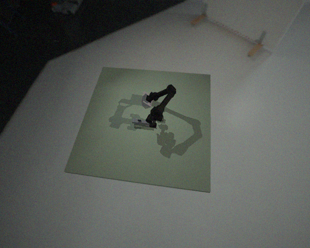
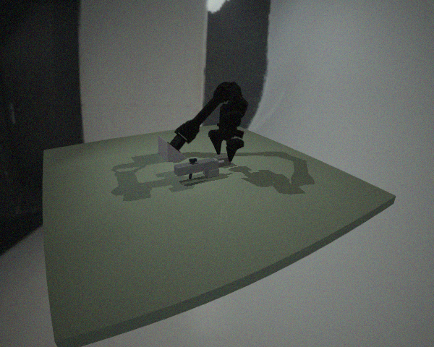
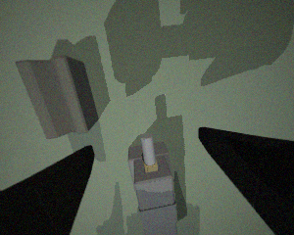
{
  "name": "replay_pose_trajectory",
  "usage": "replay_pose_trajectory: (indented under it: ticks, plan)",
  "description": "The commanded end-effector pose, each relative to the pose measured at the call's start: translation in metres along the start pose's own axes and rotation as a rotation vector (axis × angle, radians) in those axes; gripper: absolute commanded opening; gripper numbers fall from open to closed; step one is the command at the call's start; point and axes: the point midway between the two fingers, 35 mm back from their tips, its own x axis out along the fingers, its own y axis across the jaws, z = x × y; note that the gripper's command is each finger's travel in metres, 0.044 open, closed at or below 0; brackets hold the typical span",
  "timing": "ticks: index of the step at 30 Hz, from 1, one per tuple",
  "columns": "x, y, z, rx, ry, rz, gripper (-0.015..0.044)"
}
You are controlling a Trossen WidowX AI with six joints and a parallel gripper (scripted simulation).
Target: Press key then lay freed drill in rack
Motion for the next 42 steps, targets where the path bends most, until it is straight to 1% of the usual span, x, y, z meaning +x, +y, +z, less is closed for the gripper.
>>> replay_pose_trajectory:
  ticks: [1, 8, 41, 42]
  plan:
    - [0.0, 0.0, 0.001, -0.012, -0.003, -0.004, 0.044]
    - [0.004, 0.0, 0.0, -0.012, -0.003, -0.004, 0.044]
    - [0.05, -0.001, -0.012, -0.013, -0.004, -0.005, 0.044]
    - [0.047, -0.001, -0.012, -0.019, 0.001, -0.006, 0.0414]
